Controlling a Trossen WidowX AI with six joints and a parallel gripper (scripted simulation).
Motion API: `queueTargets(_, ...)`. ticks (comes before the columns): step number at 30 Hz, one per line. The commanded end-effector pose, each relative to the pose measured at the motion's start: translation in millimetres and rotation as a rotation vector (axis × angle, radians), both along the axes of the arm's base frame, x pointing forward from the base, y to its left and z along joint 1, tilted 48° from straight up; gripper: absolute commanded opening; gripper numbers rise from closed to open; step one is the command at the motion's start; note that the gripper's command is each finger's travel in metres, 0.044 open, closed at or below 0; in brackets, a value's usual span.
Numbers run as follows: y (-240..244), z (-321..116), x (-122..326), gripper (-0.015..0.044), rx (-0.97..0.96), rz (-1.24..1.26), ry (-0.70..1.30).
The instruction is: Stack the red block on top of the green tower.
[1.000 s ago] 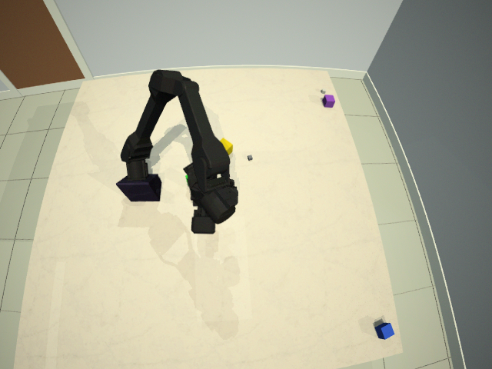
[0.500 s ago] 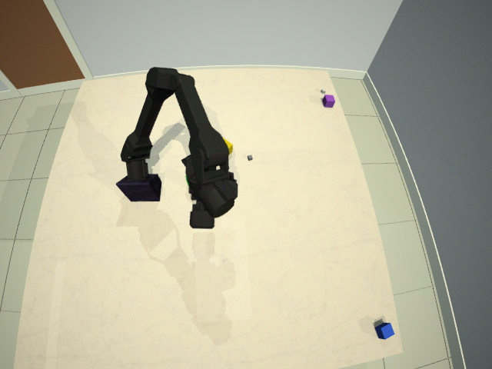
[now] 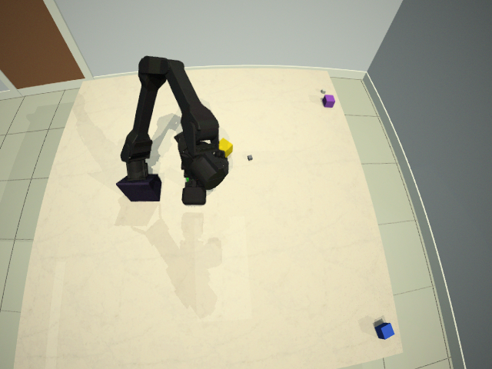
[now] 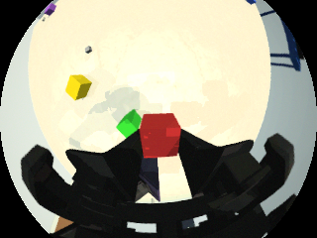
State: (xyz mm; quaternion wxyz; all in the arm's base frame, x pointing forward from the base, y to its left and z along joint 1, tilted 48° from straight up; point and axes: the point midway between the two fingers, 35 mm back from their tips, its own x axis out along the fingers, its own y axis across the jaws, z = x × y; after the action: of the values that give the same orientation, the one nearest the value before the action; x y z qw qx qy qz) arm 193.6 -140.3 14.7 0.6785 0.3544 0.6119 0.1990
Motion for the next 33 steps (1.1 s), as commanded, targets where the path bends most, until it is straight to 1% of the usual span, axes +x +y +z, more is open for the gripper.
queueTargets(1,15,11,-5,0.0000,0.009,-0.004,0.003)
queueTargets(12,51,36,-21,0.0000,0.012,-0.004,0.004)
queueTargets(16,56,39,-24,0.0000,0.012,-0.004,0.005)
queueTargets(33,91,6,-16,0.0000,0.013,-0.004,0.003)
